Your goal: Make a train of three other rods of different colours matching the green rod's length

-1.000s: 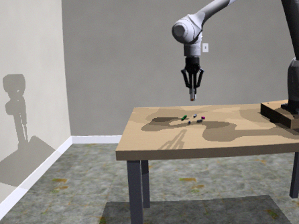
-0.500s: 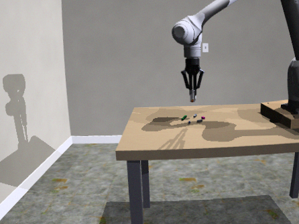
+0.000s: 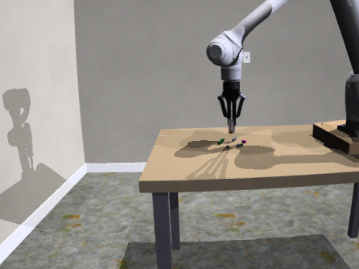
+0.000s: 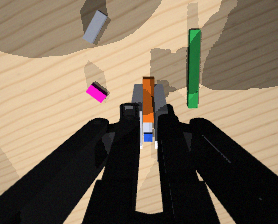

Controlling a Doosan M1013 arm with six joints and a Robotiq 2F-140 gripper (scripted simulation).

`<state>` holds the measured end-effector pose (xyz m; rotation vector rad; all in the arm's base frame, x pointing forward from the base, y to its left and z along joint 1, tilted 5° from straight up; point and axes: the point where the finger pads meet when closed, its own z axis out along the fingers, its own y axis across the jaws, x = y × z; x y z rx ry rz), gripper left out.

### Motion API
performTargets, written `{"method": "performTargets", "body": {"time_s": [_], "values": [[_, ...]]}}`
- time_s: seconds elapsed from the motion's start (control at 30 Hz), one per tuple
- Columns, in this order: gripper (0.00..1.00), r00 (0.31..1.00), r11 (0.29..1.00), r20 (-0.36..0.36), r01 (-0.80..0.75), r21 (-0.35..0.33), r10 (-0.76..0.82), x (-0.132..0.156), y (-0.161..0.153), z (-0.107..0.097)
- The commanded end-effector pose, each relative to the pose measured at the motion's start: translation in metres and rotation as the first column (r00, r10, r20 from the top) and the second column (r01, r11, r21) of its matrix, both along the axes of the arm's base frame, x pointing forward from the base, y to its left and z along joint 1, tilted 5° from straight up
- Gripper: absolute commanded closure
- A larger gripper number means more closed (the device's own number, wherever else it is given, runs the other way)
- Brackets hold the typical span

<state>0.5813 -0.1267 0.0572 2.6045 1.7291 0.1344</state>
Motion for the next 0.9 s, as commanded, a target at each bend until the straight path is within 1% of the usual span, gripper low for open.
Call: {"method": "performTargets", "body": {"time_s": [0.0, 0.17, 0.3, 0.87], "values": [[0.97, 1.000, 1.000, 0.000, 0.000, 0.000, 0.000, 0.001, 0.000, -0.011], [0.97, 1.000, 1.000, 0.000, 0.000, 0.000, 0.000, 0.002, 0.001, -0.026], [0.97, 1.000, 1.000, 0.000, 0.000, 0.000, 0.000, 0.003, 0.001, -0.031], [0.97, 1.000, 1.000, 0.000, 0.000, 0.000, 0.000, 0.003, 0.001, -0.032]]}}
